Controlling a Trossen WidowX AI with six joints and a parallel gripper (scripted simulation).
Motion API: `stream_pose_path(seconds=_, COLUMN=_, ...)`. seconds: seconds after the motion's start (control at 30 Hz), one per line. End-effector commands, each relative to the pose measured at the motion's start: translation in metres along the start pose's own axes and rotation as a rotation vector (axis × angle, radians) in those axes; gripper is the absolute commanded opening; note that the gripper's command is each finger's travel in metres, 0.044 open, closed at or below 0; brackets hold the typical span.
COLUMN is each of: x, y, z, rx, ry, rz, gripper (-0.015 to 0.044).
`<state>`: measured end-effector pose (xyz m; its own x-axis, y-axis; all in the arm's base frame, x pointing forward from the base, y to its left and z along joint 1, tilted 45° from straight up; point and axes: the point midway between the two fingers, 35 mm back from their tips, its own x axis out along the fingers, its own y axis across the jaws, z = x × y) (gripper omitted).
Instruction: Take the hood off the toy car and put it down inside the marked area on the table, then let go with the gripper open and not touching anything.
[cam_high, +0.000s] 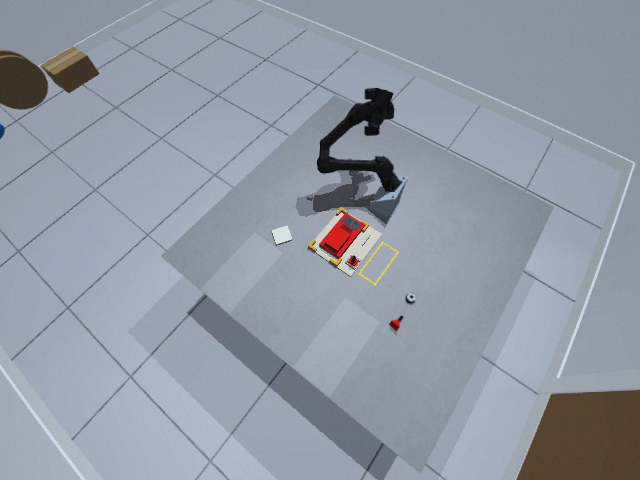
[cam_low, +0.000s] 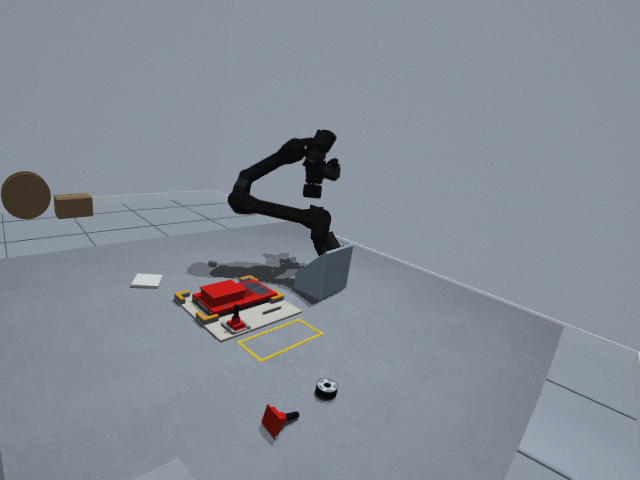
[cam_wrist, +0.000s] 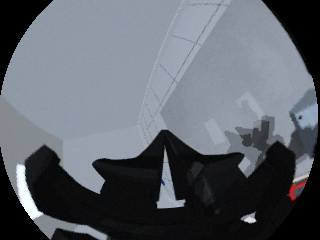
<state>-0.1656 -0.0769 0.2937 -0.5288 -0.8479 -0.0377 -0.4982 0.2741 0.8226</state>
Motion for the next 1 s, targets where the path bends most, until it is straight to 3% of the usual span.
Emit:
stream_pose_path(seconds=0.0, x=-0.001, y=0.001, z=0.002, rx=0.0, ry=-0.012, rz=0.001, gripper=0.0026)
stream_pose_path(seconds=0.23, x=-0.048, y=0.015, z=0.085, rx=0.029, ry=-0.46, rz=0.018, gripper=0.021)
stream_pose_path(seconds=0.53, x=-0.168, y=-0.002, z=0.158, rx=0.187, ry=-1.031, rz=-0.042, gripper=0.044)
stream_pose_path(seconds=0.73, x=-0.257, y=-0.039, z=0.167, rx=0.363, ry=-1.333, rz=-0.12, gripper=0.044)
stream_pose_path(seconds=0.97, x=-0.345, y=-0.1, z=0.138, rx=0.629, ry=-1.588, rz=-0.226, gripper=0.044)
